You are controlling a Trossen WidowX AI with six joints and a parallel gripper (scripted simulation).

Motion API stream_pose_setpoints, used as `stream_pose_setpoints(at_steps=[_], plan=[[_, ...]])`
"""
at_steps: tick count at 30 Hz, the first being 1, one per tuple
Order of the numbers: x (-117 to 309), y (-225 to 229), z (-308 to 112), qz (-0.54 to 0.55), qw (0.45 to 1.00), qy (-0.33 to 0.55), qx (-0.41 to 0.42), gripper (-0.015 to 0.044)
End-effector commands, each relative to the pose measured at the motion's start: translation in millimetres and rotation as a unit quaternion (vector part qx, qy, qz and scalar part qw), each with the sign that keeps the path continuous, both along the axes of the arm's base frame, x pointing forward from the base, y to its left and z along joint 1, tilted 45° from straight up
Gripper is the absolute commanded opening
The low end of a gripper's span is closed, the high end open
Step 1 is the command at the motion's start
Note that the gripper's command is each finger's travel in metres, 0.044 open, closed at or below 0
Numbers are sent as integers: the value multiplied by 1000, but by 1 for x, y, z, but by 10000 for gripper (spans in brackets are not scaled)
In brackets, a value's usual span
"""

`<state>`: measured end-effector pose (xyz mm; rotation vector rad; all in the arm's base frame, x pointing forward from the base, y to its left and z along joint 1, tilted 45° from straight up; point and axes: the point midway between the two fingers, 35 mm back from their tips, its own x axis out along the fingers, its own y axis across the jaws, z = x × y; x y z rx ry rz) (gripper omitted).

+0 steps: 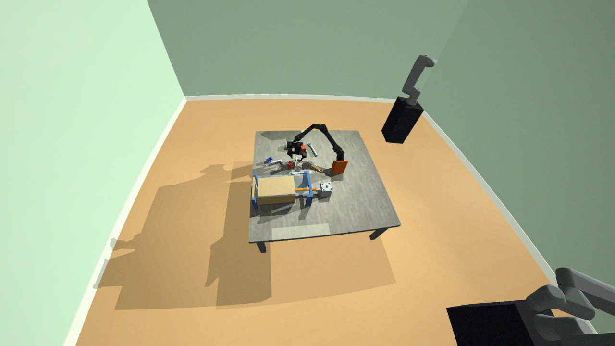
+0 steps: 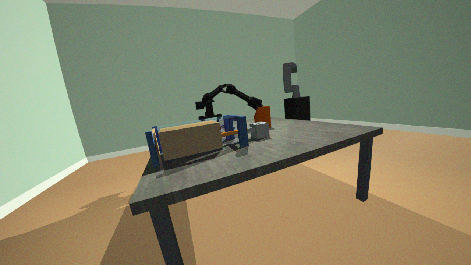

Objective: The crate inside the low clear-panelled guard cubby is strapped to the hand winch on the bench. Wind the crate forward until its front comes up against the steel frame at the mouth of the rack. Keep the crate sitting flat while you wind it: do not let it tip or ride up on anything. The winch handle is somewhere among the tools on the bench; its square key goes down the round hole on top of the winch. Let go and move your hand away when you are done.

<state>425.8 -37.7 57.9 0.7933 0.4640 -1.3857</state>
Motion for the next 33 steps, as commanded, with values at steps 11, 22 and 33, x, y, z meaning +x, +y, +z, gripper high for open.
stream_pose_setpoints(at_steps=[11,22,33], plan=[[10,-29,-29,-5,1000,0,-5,440],[13,-39,-39,-5,1000,0,-5,440],[15,-38,-35,-7,1000,-8,-4,282]])
